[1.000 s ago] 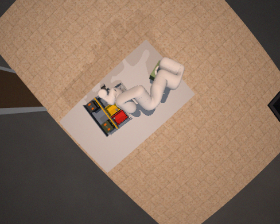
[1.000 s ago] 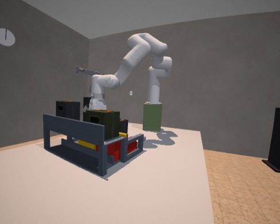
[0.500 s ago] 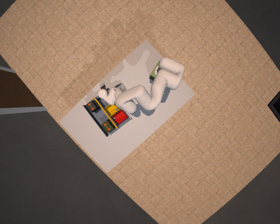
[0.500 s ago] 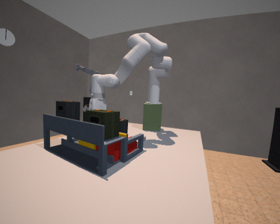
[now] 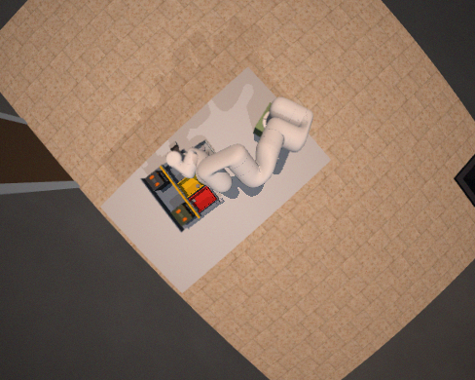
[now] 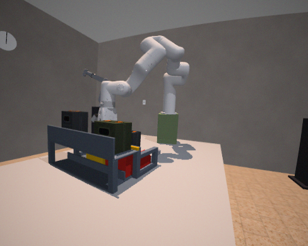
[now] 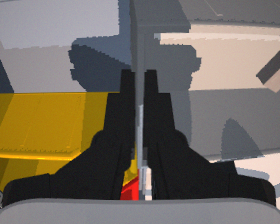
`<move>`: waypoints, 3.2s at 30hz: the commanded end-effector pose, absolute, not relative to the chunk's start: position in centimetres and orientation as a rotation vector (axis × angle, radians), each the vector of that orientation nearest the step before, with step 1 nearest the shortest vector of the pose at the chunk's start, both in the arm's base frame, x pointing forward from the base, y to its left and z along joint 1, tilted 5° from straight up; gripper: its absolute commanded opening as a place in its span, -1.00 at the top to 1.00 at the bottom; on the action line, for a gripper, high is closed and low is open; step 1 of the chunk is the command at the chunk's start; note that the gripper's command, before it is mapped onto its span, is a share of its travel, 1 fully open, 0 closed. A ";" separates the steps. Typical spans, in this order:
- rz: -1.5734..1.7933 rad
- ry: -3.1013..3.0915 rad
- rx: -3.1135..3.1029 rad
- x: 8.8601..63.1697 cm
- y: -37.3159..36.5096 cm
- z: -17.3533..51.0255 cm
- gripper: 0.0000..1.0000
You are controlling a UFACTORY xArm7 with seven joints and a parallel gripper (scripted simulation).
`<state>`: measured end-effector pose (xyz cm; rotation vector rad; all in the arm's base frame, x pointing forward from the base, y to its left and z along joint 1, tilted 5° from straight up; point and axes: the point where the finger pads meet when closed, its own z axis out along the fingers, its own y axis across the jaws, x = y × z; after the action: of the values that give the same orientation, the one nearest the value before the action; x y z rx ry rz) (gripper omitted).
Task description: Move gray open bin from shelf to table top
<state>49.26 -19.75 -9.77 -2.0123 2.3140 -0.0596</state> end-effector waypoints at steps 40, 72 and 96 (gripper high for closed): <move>-0.066 2.313 -2.011 47.0 -19.5 -9.8 1.00; -0.065 2.313 -2.011 46.3 -19.4 -10.7 1.00; -0.065 2.313 -2.011 46.3 -19.4 -11.5 1.00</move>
<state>46.21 -19.27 -11.61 -2.0121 2.3140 -0.0595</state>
